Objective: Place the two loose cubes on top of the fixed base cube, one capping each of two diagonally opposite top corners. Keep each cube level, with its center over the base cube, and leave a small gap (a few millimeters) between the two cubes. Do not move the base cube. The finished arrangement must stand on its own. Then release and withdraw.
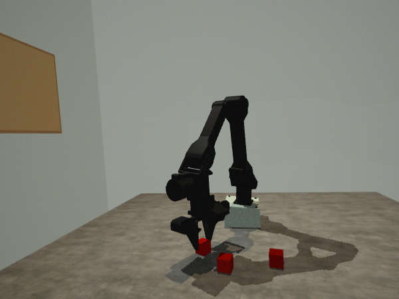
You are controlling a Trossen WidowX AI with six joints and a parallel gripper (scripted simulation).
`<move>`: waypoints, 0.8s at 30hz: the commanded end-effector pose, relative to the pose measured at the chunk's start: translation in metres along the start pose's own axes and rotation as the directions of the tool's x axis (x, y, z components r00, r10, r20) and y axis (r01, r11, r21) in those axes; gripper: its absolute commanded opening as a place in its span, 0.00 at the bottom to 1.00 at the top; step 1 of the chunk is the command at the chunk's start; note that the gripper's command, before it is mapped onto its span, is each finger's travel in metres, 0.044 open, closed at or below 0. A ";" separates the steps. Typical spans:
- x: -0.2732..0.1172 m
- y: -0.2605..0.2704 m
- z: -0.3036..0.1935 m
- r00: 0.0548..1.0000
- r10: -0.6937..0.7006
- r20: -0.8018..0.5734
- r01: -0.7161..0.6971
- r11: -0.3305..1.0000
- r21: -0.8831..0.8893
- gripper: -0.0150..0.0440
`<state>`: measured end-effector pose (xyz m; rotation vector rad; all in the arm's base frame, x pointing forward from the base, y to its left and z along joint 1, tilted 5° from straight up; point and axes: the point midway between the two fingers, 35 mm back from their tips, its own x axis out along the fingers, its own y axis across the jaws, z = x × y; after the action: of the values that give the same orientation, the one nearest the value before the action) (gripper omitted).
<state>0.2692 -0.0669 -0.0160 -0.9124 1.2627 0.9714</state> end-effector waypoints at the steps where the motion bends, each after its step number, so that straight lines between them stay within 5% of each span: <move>1: 0.003 0.002 -0.001 1.000 0.004 -0.006 -0.003 1.000 0.005 0.53; 4: 0.003 0.002 -0.001 1.000 0.004 -0.006 -0.003 1.000 0.005 0.43; 24: -0.046 -0.005 -0.001 1.000 0.003 -0.006 -0.003 1.000 0.005 0.43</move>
<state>0.2692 -0.0702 0.0169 -0.8972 1.2751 0.9738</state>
